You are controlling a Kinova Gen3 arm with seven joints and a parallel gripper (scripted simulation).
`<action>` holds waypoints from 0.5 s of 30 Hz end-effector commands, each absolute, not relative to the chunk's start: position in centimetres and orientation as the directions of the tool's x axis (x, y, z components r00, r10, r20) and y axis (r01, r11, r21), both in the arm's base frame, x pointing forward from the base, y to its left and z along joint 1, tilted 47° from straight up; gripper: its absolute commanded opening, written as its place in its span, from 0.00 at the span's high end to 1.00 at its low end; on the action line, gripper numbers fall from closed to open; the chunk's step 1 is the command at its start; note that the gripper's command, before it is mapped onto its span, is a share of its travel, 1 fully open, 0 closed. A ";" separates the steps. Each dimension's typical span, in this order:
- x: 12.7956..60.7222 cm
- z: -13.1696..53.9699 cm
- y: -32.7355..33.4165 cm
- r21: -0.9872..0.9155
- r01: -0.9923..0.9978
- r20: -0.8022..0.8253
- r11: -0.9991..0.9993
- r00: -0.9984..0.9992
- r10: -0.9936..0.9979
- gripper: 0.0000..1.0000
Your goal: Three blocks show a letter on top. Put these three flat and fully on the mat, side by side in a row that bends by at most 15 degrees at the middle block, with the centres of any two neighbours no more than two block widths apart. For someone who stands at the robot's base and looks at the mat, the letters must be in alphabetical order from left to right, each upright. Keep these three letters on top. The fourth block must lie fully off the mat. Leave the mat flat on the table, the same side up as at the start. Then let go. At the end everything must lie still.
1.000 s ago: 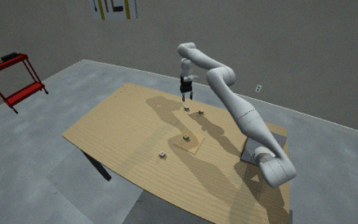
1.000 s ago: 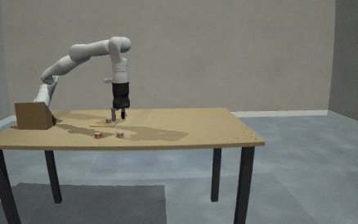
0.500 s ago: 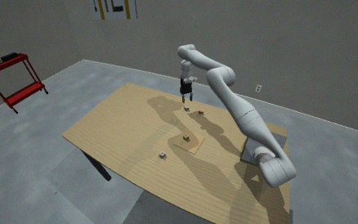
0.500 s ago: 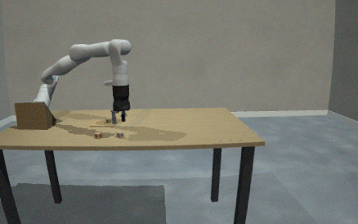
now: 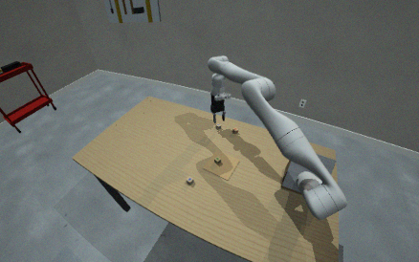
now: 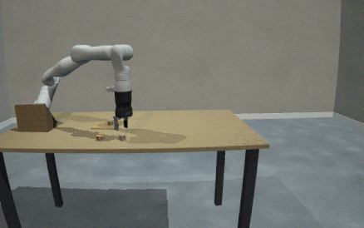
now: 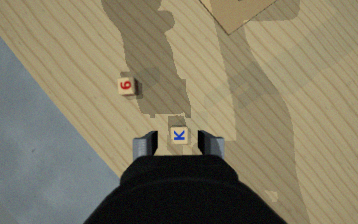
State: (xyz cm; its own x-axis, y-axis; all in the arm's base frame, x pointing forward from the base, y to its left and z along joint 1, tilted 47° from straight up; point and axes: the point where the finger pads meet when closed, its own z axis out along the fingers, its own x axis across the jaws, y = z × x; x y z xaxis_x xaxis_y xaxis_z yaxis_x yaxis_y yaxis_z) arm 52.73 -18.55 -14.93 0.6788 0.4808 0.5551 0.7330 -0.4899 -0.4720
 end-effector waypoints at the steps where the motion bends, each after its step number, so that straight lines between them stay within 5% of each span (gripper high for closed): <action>1: 52.8 -15.3 -18.2 -0.471 0.730 0.556 -0.494 0.681 0.476 0.00; 15: 52.9 -16.2 -17.2 -0.471 0.731 0.556 -0.494 0.681 0.477 0.00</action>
